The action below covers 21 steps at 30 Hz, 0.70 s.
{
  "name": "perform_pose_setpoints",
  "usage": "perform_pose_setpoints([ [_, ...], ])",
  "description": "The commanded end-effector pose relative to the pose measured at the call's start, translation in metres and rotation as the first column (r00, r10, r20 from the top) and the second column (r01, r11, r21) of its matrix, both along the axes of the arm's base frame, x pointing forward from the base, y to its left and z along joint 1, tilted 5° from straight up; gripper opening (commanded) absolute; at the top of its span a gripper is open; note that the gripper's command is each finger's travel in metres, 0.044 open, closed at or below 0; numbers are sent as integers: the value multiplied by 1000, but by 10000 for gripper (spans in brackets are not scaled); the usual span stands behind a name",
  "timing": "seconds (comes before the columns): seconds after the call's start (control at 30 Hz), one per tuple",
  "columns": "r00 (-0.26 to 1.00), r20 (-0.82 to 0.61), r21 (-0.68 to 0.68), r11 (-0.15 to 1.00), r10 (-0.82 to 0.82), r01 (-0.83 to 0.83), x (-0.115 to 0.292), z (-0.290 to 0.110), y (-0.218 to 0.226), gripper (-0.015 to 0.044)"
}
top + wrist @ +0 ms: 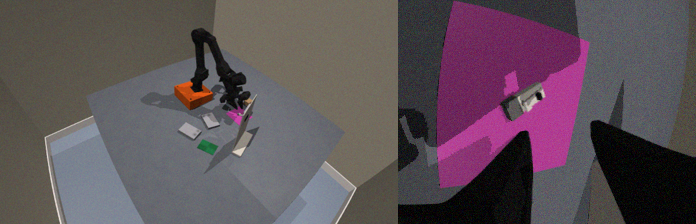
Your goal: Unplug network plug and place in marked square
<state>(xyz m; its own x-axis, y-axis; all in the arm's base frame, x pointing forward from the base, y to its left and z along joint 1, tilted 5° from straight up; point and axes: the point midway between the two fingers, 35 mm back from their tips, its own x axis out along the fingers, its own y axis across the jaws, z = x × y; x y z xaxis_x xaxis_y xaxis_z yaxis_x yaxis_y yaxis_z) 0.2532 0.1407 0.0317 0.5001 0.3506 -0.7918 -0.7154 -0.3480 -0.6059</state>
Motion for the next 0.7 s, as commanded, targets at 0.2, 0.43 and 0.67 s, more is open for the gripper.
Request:
perform_pose_setpoints([
  [0.2,1000,13,6,1000,7,-7,3,19,0,156],
  [0.43,1000,13,6,1000,6,-7,3,30,-1,156],
  [0.67,1000,13,6,1000,6,-6,2,41,-2,156],
])
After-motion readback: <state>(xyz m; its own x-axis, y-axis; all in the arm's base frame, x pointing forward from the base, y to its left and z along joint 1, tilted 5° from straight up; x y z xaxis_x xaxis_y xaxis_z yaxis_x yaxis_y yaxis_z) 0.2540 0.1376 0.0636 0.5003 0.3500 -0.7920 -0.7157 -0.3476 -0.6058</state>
